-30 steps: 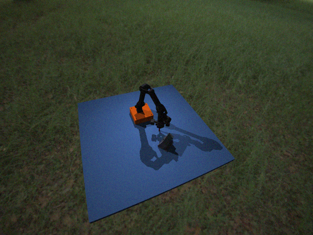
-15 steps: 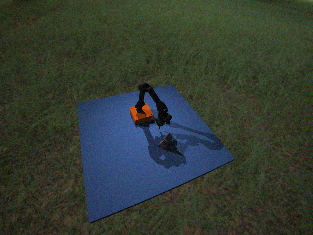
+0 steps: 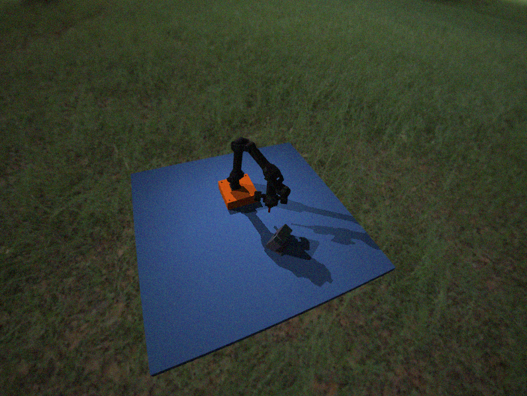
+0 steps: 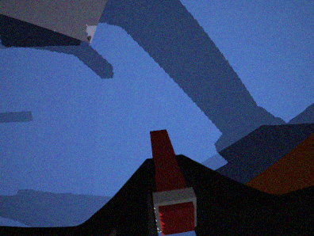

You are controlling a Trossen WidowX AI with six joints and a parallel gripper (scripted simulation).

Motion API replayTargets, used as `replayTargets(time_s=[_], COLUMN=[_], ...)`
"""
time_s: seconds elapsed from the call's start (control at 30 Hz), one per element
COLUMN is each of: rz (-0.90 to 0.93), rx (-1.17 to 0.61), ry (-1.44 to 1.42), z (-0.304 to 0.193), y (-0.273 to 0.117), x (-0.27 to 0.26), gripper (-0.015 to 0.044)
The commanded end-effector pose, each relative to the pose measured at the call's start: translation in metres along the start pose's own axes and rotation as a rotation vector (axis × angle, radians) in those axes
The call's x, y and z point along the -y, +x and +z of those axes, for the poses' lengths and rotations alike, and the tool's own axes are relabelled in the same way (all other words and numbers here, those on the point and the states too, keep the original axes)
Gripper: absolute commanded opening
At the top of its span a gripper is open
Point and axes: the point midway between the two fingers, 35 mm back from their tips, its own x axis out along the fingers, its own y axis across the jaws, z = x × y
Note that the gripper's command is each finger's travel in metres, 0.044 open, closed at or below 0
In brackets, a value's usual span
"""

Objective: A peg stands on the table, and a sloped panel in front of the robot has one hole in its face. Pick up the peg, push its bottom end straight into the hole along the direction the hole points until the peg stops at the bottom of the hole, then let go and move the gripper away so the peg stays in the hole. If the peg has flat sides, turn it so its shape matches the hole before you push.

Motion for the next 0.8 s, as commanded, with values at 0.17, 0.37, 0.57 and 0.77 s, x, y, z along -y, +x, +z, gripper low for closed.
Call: replayTargets(time_s=[0.17, 0.37, 0.57, 0.77], rz=[0.058, 0.099, 0.139, 0.179], rx=[-0.001, 0.001, 0.006, 0.014], ry=[-0.031, -0.055, -0.079, -0.104], z=[0.007, 0.011, 0.016, 0.021], y=[0.005, 0.01, 0.014, 0.019], x=[-0.001, -0.001, -0.001, -0.001], gripper=[0.0, 0.0, 0.0, 0.0])
